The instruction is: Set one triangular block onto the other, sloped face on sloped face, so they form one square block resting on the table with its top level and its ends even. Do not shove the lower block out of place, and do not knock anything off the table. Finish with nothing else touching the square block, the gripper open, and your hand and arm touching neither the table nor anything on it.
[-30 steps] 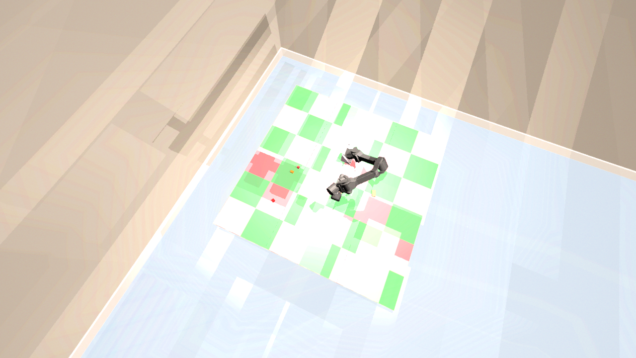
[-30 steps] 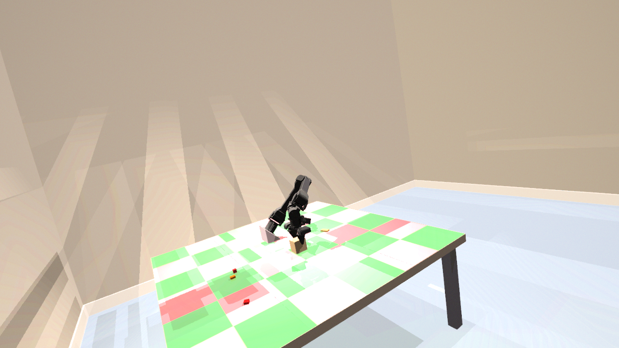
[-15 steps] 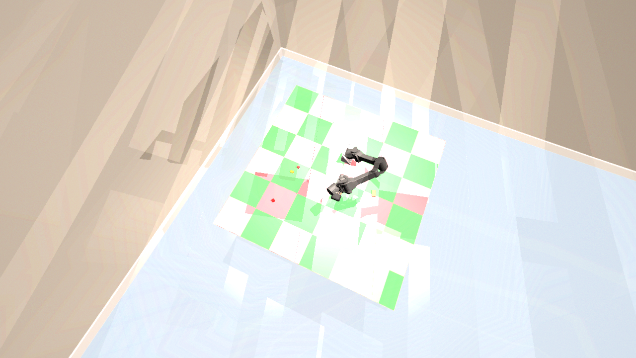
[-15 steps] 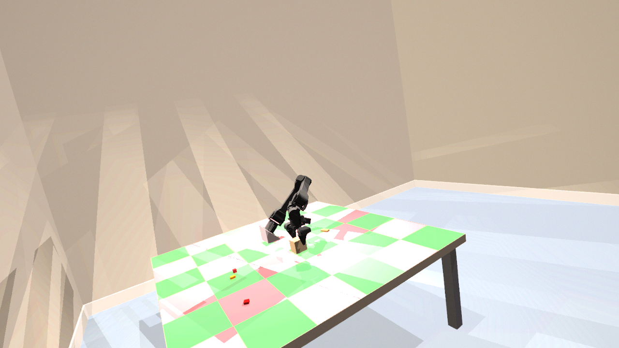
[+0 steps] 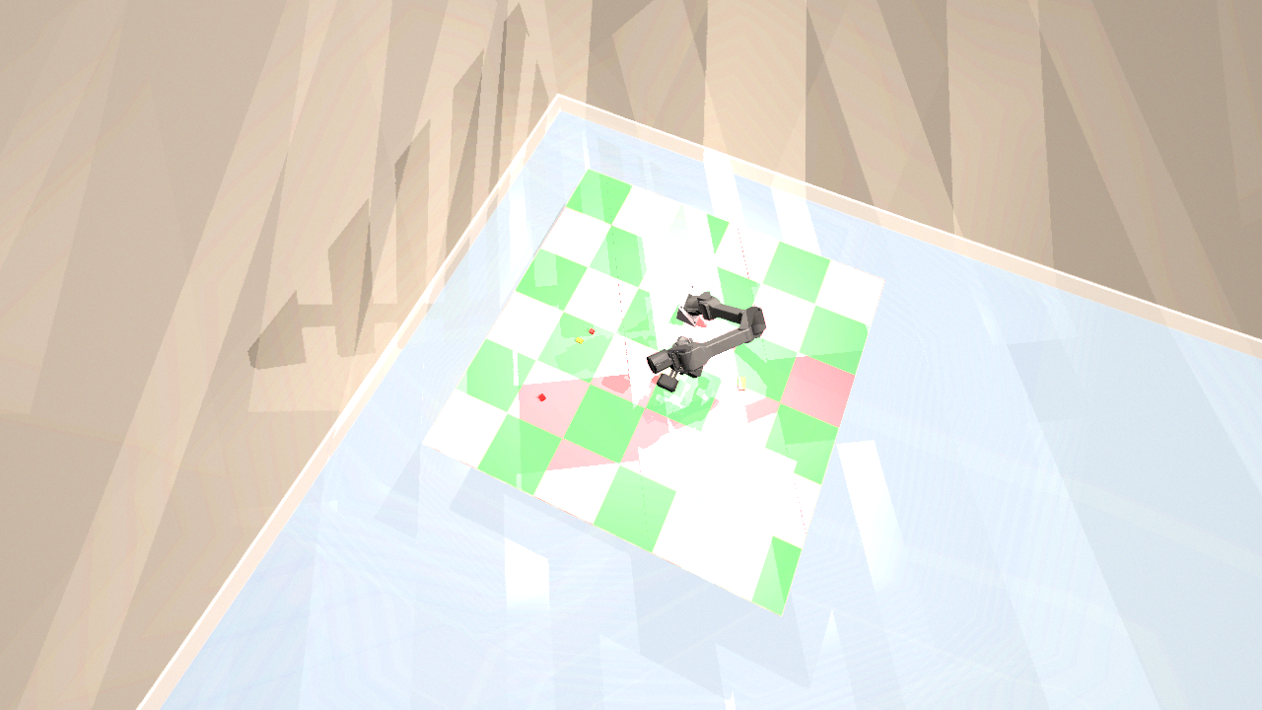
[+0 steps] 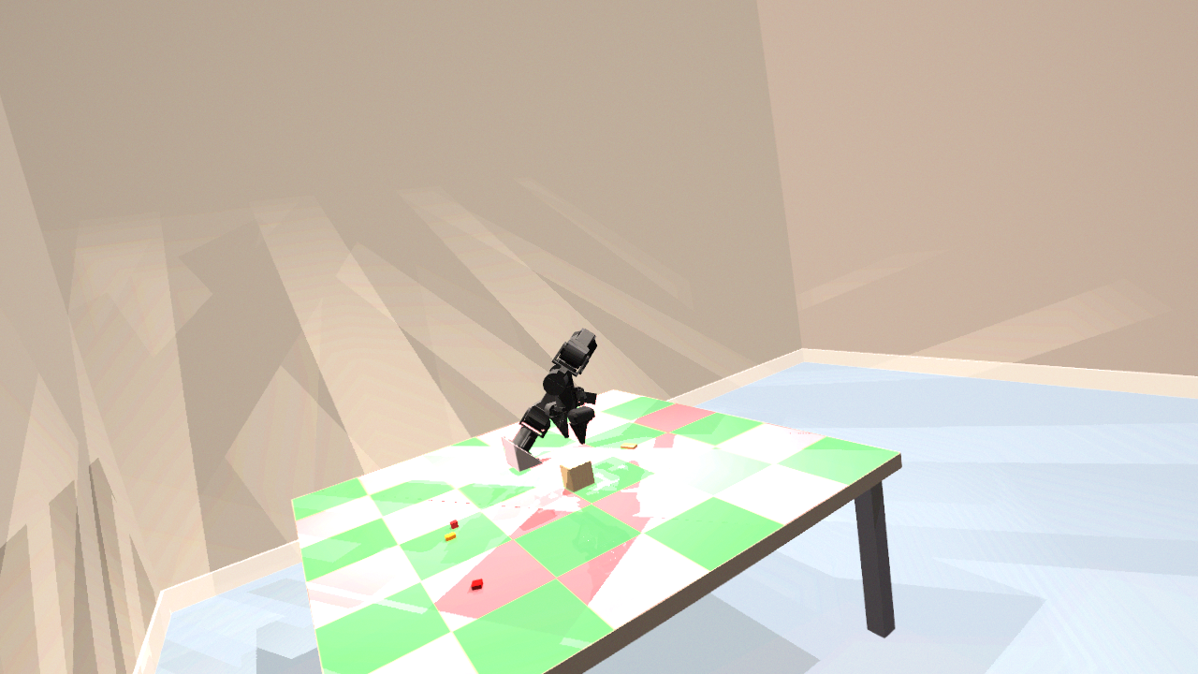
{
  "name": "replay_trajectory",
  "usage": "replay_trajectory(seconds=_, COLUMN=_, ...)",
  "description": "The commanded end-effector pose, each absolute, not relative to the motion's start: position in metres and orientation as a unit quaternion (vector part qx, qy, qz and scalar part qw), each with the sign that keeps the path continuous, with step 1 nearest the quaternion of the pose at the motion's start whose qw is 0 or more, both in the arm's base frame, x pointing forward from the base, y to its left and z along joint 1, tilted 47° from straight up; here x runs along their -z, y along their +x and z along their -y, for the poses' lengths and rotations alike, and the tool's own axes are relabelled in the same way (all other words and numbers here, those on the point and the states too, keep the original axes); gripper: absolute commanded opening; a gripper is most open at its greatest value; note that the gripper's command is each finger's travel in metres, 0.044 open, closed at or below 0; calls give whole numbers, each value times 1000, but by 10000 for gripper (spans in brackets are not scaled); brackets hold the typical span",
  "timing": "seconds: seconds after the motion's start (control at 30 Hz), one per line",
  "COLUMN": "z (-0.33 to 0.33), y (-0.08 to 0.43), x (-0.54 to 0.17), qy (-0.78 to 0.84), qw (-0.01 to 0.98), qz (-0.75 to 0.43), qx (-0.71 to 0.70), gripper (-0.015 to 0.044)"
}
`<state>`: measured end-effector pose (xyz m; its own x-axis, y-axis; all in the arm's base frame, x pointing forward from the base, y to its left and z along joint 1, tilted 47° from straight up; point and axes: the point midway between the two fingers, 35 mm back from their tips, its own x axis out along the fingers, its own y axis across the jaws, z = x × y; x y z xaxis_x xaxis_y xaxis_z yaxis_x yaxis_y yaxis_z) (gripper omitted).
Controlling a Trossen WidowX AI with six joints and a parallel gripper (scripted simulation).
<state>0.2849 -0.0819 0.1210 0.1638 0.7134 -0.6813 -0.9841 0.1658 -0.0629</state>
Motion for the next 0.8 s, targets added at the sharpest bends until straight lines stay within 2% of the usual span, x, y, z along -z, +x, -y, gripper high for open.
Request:
replay_trajectory(seconds=0.0, z=97, y=277, x=-137, qy=-251, qw=719, qz=-265, qx=-592, gripper=440)
replay_trajectory(seconds=0.77, z=94, y=281, x=-132, qy=-257, qw=722, qz=-263, qx=-586, gripper=440)
